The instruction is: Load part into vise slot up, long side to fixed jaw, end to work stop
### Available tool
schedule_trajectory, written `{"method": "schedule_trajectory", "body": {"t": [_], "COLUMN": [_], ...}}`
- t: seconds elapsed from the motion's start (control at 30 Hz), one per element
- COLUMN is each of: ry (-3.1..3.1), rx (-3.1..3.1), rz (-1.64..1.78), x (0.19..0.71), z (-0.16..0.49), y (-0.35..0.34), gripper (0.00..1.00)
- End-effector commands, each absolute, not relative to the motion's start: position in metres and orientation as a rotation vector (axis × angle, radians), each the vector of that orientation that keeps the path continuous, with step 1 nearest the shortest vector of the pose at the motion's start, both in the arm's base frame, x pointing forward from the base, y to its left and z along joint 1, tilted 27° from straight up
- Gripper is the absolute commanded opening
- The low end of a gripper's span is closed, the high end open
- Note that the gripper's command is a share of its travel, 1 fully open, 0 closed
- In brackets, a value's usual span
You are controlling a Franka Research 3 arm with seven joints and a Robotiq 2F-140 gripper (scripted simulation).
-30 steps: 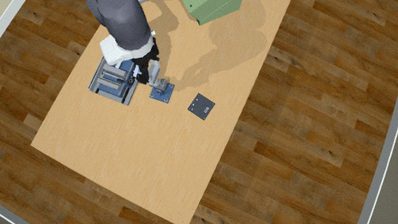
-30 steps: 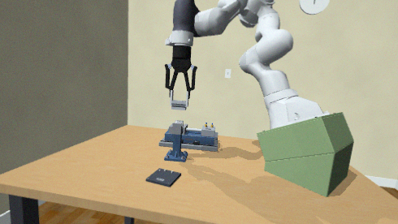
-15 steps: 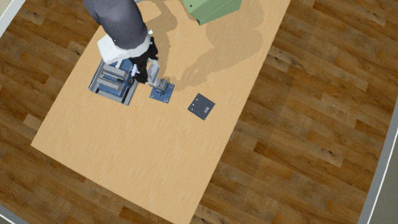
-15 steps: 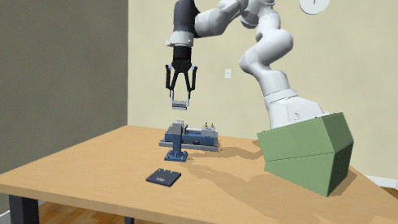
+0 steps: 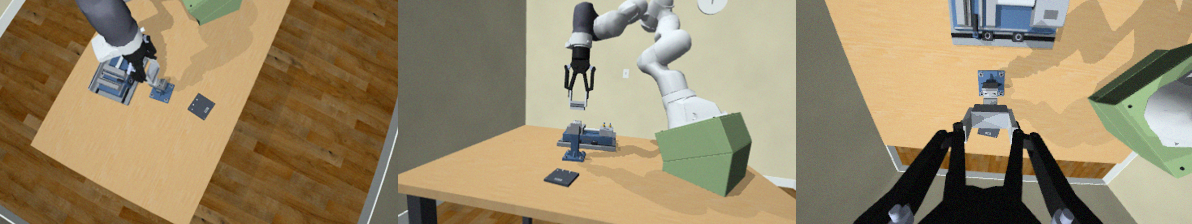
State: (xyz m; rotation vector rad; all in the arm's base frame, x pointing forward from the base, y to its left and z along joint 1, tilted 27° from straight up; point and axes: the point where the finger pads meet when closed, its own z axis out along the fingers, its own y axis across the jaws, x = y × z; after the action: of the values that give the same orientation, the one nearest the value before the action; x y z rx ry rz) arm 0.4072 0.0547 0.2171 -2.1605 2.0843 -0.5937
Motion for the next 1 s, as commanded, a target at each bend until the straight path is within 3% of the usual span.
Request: {"method": "schedule_trajectory", "body": {"t": [0.0,0.97], "ry": [2.031,1.886], "rx": [-2.188,-2.127], "rz": [-0.555,-0.235], "x": [0.4086,0.4092], "z": [0.2182,0.2186], "y": [0.0575,0.0504], "gripper": [0.00,0.00]}}
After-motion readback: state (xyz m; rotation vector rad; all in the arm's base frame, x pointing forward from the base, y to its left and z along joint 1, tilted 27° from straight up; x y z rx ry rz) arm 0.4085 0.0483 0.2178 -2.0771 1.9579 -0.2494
